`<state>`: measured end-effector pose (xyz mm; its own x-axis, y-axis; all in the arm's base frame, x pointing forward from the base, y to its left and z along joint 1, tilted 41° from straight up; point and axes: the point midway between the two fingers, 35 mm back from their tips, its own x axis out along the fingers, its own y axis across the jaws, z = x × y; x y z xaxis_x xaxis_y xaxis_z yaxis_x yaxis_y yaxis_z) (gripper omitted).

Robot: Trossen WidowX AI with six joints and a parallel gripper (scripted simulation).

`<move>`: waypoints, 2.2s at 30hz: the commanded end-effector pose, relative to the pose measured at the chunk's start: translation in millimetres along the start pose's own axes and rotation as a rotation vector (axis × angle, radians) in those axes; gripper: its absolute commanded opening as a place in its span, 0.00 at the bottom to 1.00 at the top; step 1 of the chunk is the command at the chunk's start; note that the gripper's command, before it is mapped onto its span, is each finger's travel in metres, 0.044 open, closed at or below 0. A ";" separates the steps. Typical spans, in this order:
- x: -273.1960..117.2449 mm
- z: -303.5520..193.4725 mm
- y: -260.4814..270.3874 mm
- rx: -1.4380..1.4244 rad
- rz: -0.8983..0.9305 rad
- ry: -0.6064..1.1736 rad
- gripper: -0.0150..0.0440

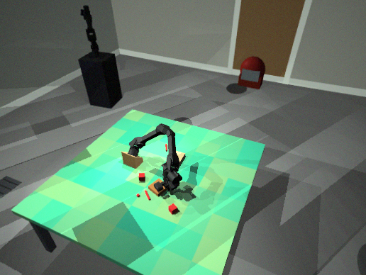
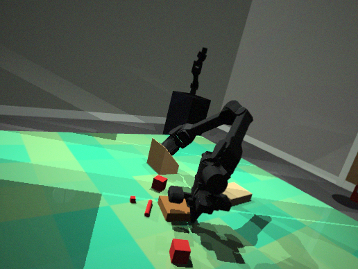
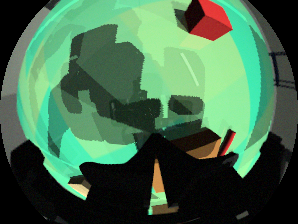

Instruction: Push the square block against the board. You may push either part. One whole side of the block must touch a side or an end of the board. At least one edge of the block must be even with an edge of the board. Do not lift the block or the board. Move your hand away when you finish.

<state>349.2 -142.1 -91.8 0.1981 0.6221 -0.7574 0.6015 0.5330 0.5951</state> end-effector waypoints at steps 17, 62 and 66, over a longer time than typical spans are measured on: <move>-0.5 -21.2 -3.1 0.000 0.001 0.003 0.25; 0.6 9.6 -5.3 -0.001 0.001 0.001 0.25; 0.9 14.8 -5.2 -0.002 0.001 0.001 0.25</move>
<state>355.2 -150.7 -96.3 0.2022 0.6216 -0.7568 0.5950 0.5358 0.5991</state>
